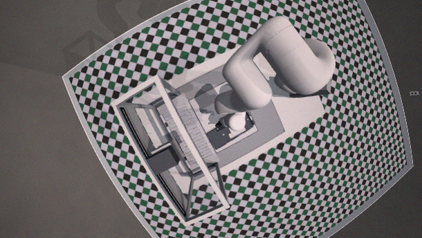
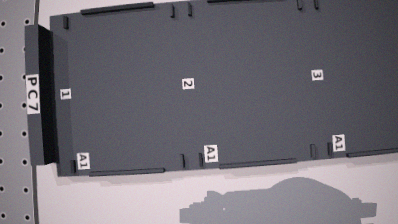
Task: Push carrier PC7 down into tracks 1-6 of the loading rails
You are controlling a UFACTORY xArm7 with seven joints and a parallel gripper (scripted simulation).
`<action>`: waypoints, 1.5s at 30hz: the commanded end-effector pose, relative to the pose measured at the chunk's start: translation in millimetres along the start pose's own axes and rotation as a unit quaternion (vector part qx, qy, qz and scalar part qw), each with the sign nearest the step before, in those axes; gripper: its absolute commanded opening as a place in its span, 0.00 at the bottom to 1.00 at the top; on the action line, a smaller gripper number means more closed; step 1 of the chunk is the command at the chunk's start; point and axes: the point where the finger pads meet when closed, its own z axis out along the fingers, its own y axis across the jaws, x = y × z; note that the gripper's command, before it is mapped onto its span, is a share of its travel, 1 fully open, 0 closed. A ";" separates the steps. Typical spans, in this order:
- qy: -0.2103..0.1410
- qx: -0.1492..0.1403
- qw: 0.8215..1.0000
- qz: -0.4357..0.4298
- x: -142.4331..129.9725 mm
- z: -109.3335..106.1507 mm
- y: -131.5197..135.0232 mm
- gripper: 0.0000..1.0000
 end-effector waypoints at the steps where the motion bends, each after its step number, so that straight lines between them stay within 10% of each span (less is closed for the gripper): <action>1: 0.000 -0.004 1.000 0.000 0.8 9.3 1.1 1.00; 45: 0.000 -0.003 1.000 0.000 0.7 72.7 1.4 1.00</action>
